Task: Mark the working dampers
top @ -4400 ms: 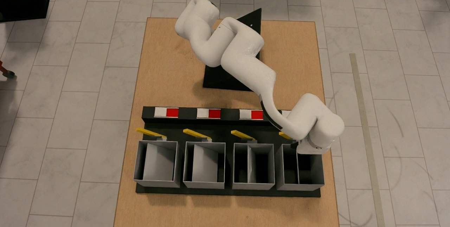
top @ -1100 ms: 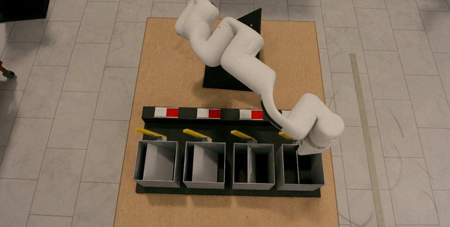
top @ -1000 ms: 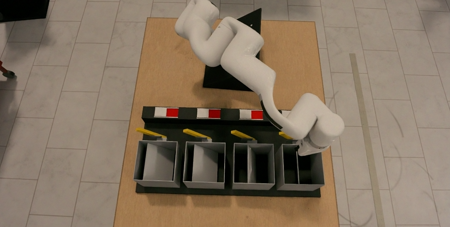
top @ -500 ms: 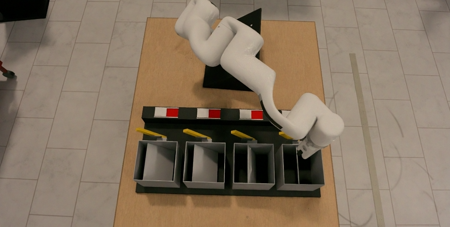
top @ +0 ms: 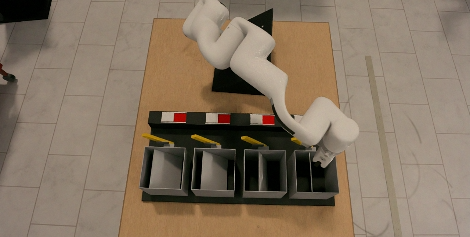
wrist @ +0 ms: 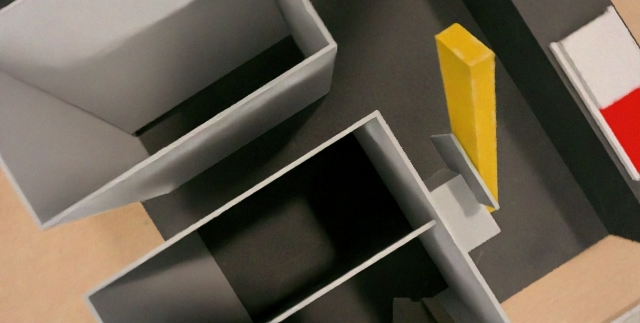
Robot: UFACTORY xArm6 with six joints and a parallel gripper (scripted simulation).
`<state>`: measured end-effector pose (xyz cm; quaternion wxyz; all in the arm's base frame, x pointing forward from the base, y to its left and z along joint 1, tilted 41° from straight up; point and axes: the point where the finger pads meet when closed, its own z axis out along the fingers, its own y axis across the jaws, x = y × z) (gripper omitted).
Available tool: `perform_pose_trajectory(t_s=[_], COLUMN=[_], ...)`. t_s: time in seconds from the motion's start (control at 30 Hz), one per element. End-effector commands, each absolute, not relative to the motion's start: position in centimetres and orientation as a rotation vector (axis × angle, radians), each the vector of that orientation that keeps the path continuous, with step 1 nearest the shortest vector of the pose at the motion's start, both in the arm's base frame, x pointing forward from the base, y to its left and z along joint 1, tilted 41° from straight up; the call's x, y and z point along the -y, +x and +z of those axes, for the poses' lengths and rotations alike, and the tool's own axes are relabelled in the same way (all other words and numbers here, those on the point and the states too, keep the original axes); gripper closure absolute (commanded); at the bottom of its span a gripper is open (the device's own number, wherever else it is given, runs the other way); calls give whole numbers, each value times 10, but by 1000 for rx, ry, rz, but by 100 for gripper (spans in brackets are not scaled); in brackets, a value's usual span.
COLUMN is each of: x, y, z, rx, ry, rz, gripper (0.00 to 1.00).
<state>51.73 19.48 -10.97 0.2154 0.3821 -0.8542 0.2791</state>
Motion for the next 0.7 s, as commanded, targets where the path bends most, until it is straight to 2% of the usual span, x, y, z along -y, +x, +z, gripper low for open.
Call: perform_pose_trajectory(t_s=[0.0, 0.67], x=[-197, -196], y=[519, 518], z=[-108, -108], rx=[2247, 1923], ry=[1237, 1607], rz=[708, 557], gripper=[100, 100])
